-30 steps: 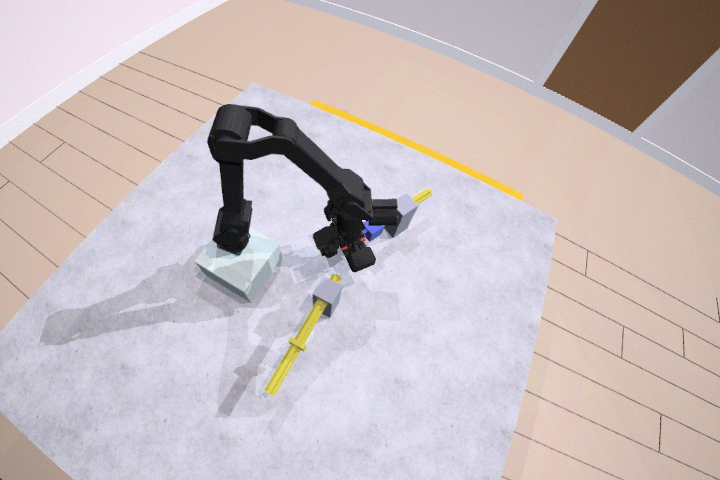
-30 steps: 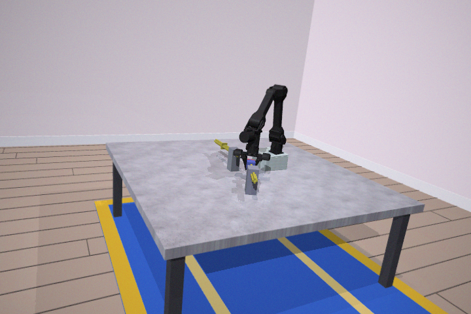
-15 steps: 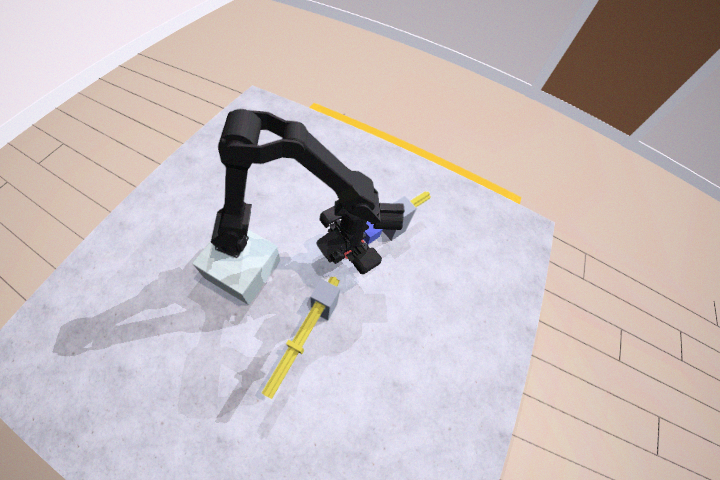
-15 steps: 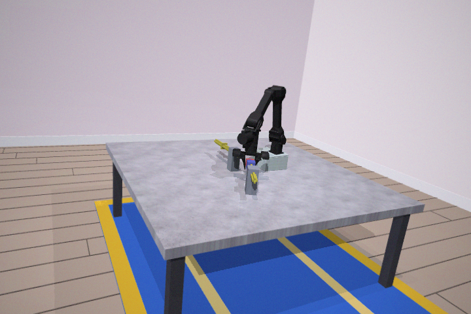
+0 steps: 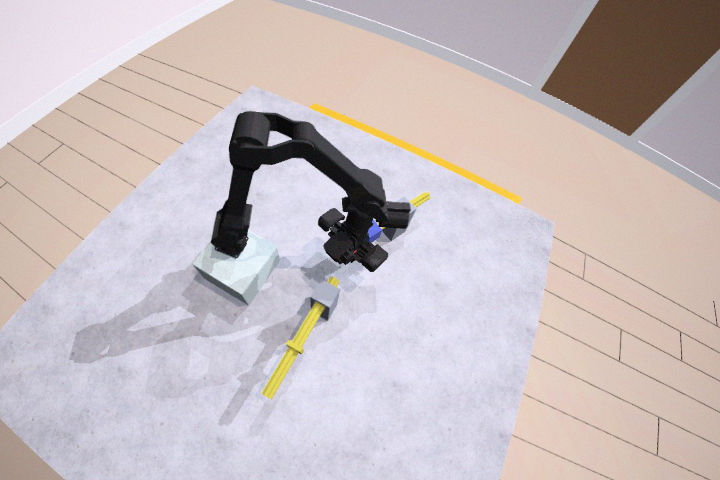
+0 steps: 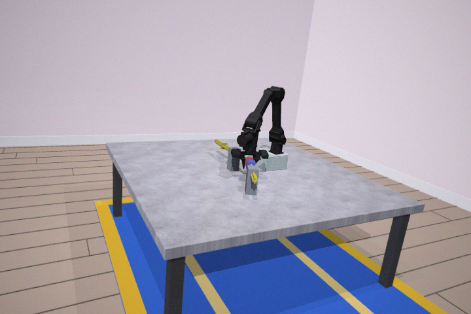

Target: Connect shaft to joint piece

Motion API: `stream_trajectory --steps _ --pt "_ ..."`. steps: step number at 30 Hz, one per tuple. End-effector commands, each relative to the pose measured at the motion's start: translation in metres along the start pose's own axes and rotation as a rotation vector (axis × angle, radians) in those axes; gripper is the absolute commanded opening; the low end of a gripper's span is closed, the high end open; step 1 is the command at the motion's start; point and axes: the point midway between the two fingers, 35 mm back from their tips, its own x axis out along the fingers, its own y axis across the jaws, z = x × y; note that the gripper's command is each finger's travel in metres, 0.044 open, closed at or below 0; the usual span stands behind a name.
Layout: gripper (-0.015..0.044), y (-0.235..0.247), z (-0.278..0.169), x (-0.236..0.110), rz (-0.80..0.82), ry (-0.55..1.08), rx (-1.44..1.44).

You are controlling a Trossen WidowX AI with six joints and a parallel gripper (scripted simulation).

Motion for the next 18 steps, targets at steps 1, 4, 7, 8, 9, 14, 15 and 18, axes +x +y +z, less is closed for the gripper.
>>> stream_trajectory --steps 1,4,7,8,9,14,15,18 --pt "0.0000 0.0022 0.0005 -0.0014 0.010 -0.039 -0.062" --pt "0.0000 0.0026 0.0007 -0.0016 0.012 -0.046 -0.075" --pt "0.0000 0.0033 0.0008 -0.0020 0.015 -0.057 -0.096" --pt "0.0000 0.0036 0.0009 -0.0021 0.016 -0.060 -0.102" --pt "0.0000 0.0038 0.0009 -0.0023 0.018 -0.064 -0.109" --pt "0.0000 0.0038 0.0010 -0.0021 0.017 -0.064 -0.111" --pt "0.0000 0.0039 0.0010 -0.0021 0.018 -0.066 -0.114" --pt "0.0000 0.0037 0.0010 -0.0019 0.017 -0.063 -0.108"
